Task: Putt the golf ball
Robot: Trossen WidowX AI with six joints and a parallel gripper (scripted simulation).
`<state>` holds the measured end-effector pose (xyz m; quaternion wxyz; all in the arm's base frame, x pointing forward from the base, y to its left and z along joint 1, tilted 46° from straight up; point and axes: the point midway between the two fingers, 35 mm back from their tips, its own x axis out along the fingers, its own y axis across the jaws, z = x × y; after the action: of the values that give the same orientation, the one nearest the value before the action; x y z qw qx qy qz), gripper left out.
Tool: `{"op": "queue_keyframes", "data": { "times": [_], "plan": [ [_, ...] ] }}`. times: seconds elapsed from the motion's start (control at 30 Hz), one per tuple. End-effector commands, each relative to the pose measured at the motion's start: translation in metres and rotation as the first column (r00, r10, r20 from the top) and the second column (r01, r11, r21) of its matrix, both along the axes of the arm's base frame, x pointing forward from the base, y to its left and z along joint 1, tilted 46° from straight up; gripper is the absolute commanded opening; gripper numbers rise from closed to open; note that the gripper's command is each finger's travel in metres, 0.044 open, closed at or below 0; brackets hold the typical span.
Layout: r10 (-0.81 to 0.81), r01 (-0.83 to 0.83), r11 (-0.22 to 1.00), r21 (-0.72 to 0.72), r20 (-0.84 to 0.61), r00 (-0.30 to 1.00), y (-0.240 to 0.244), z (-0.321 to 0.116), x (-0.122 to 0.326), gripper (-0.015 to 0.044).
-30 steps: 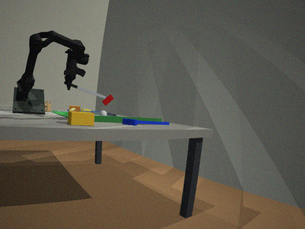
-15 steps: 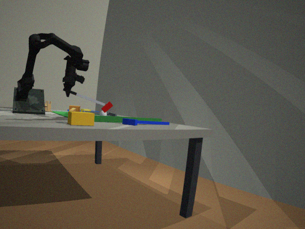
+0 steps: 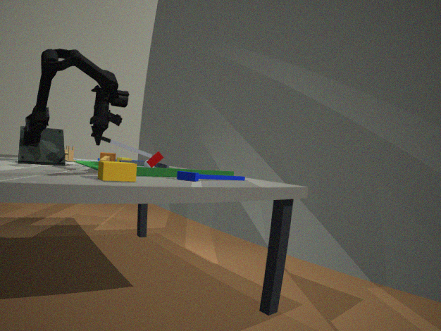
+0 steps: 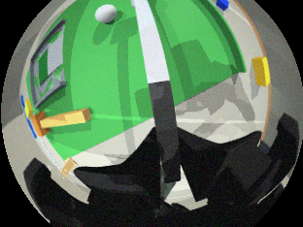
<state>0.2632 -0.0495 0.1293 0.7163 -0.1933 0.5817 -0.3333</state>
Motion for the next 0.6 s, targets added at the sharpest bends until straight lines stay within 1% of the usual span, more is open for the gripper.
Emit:
{"op": "queue_keyframes", "data": {
  "times": [0.0, 0.17, 0.57],
  "plan": [
    [0.006, -0.007, 1.0, -0.008, -0.005, 1.0, -0.0044, -0.0043, -0.0004, 0.0],
    [0.006, -0.006, 1.0, -0.009, -0.005, 1.0, -0.0094, -0.009, 0.0, 0.0],
    [0.001, -0.001, 1.0, -0.002, -0.001, 1.0, -0.0112, -0.0031, -0.0005, 0.0]
  ]
}}
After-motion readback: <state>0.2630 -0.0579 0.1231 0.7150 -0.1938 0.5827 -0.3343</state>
